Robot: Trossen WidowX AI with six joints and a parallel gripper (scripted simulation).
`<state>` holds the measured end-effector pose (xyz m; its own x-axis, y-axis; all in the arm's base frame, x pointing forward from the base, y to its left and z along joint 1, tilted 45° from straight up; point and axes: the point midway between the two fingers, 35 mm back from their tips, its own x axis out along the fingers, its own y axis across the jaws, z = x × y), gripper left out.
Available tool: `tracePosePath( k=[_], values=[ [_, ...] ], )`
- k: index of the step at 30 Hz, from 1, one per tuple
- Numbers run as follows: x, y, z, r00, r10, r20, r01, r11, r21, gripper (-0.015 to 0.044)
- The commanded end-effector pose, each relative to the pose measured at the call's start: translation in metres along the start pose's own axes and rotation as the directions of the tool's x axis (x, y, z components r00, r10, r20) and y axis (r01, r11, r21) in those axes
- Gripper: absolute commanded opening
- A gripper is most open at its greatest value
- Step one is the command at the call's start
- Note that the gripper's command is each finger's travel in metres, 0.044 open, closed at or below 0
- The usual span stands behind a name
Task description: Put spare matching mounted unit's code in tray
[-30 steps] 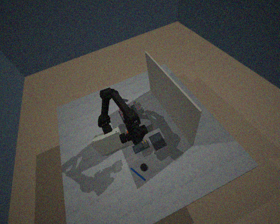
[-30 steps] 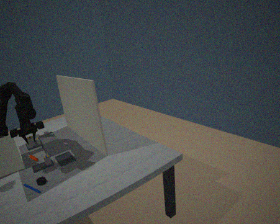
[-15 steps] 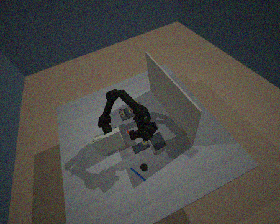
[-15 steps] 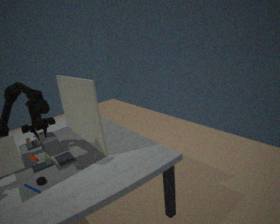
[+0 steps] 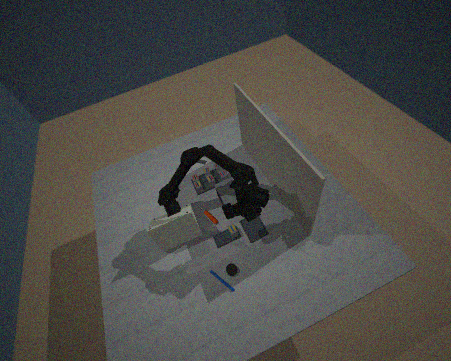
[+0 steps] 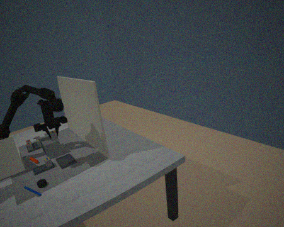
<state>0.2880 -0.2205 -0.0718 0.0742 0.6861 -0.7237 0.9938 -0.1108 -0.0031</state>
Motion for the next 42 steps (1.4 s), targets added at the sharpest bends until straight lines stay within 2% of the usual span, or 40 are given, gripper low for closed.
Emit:
tracePosePath(
  k=[1,42],
  values=[
    [0.002,0.020,-0.005,1.000,0.006,-0.007,-0.006,1.000,0.003,0.0000],
    [0.039,0.033,-0.004,1.000,0.007,-0.006,-0.007,1.000,0.003,0.0000]
  ],
)
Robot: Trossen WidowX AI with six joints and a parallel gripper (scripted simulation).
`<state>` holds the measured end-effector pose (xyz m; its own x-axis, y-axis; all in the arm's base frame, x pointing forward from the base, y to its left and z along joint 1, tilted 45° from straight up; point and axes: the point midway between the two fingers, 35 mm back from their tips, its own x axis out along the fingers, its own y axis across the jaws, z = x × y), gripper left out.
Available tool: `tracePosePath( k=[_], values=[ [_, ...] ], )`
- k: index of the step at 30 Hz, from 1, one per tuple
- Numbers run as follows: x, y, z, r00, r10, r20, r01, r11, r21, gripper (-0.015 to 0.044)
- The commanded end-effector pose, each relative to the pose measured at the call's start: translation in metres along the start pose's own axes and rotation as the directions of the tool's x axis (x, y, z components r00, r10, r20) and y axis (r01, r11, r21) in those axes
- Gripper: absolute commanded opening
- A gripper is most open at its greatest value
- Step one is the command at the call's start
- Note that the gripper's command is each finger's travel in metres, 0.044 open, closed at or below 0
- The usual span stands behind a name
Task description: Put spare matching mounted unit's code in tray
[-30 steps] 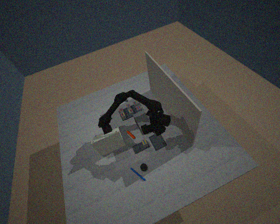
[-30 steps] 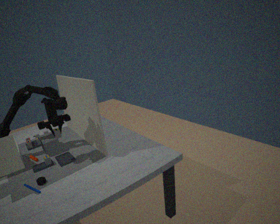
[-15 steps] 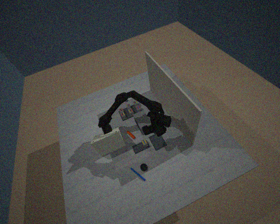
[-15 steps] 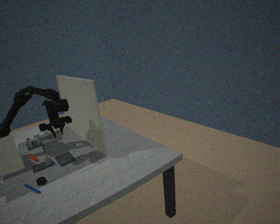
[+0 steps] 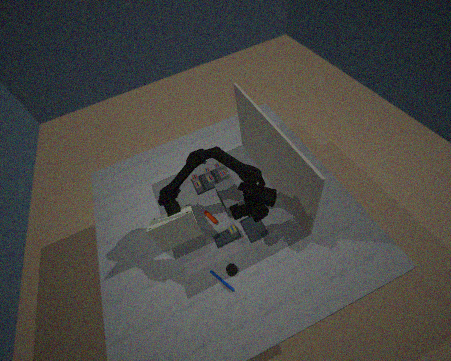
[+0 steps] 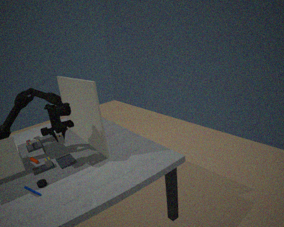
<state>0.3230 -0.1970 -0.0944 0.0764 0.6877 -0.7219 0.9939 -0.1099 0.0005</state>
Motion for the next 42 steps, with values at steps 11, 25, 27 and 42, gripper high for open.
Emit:
tracePosePath(
  k=[11,25,27,42],
  values=[
    [0.016,0.002,0.000,1.000,0.005,-0.004,-0.005,1.000,0.006,0.0000],
    [0.030,0.003,0.001,1.000,0.005,-0.004,-0.005,1.000,0.006,0.0000],
    [0.033,0.003,0.001,1.000,0.006,-0.004,-0.006,1.000,0.006,0.0000],
    [0.048,0.003,0.000,1.000,0.006,-0.004,-0.006,1.000,0.006,0.0000]
  ],
)
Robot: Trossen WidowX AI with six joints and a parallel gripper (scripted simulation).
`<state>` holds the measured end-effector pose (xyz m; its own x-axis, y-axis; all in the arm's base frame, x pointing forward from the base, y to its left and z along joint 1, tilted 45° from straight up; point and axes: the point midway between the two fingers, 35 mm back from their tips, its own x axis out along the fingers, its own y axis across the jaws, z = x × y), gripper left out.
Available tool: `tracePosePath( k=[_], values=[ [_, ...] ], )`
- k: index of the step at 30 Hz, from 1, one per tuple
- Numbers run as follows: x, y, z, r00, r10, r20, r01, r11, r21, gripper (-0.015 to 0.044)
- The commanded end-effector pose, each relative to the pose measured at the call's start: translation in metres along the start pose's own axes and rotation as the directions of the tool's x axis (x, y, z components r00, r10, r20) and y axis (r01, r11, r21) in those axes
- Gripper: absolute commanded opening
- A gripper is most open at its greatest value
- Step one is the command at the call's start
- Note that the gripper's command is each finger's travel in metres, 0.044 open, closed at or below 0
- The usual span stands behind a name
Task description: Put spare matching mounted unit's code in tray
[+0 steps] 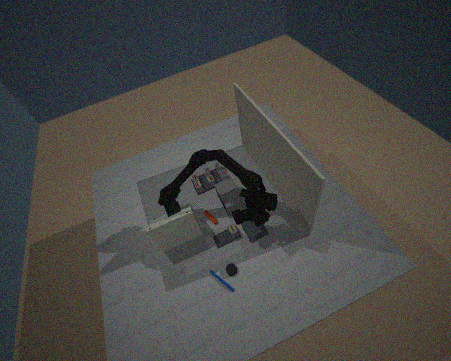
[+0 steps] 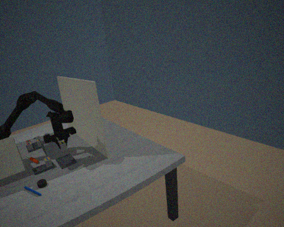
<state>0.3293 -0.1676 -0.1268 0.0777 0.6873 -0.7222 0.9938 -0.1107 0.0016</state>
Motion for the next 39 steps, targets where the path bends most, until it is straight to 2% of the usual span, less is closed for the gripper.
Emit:
tracePosePath(
  k=[1,39],
  values=[
    [0.005,0.000,0.000,1.000,0.004,-0.005,-0.004,1.000,0.006,0.0000],
    [0.044,-0.002,-0.003,1.000,0.004,-0.008,-0.004,1.000,0.005,0.0000]
  ],
)
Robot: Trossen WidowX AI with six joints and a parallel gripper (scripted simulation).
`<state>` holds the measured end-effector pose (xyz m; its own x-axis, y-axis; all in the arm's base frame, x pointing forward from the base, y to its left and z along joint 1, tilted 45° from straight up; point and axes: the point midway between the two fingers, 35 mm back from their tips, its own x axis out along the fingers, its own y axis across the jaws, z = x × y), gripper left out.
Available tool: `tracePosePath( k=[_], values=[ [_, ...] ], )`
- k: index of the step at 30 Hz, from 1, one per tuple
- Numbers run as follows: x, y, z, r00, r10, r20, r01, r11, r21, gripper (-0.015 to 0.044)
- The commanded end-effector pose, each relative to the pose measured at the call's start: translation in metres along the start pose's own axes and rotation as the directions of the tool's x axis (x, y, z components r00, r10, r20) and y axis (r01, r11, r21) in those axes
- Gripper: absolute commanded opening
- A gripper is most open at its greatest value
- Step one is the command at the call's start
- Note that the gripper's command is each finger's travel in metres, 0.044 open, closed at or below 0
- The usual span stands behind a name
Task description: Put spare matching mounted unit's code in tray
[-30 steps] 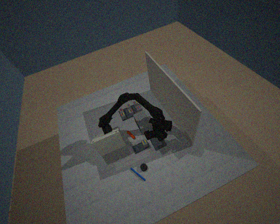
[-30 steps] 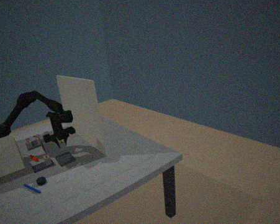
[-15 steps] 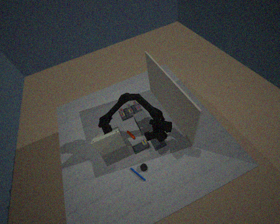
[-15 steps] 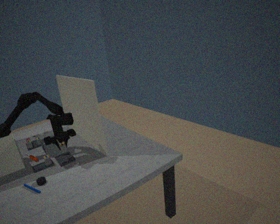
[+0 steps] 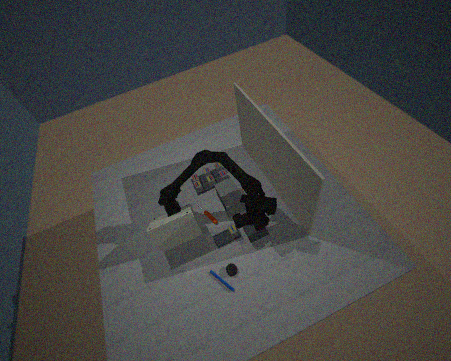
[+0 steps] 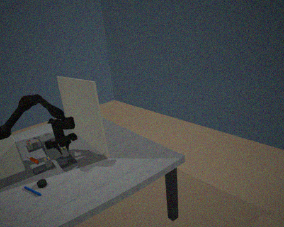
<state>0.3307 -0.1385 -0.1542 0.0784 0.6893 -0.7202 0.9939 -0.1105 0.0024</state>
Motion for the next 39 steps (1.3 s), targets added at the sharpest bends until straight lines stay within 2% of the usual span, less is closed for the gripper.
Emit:
tracePosePath(
  k=[1,31,39],
  values=[
    [0.005,-0.001,-0.001,1.000,0.004,-0.005,-0.004,1.000,0.006,0.0000],
    [0.034,-0.005,-0.004,1.000,0.003,-0.010,-0.003,1.000,0.005,0.0000],
    [0.030,-0.005,-0.003,1.000,-0.001,-0.005,0.001,1.000,-0.001,0.0210]
  ],
)
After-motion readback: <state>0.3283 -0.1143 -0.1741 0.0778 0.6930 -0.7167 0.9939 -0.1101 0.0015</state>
